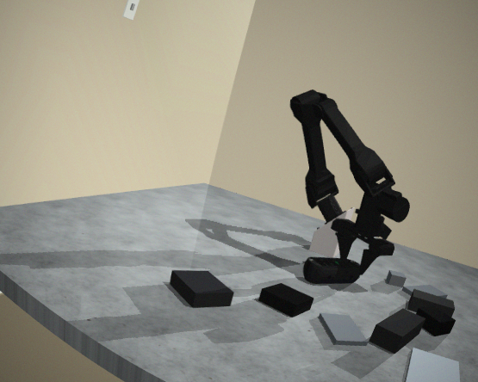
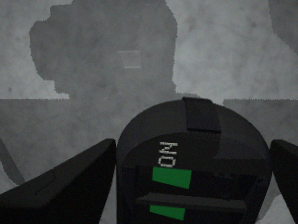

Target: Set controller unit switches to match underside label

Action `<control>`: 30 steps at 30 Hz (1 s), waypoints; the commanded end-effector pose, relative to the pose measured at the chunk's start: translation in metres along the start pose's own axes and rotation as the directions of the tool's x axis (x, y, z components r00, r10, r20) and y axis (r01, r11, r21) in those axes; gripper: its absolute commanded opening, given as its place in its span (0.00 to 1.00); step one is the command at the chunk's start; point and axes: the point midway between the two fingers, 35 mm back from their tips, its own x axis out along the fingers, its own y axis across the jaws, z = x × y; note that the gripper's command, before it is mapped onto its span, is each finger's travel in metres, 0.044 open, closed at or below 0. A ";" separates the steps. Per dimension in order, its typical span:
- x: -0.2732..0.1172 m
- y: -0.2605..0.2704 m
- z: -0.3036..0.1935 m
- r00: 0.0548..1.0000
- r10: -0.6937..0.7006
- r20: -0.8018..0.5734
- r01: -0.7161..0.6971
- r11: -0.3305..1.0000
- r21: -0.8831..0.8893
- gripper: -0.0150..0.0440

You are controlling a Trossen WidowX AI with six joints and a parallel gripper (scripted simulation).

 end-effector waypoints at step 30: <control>-0.002 -0.031 -0.003 1.000 -0.025 -0.007 0.025 1.000 0.015 0.25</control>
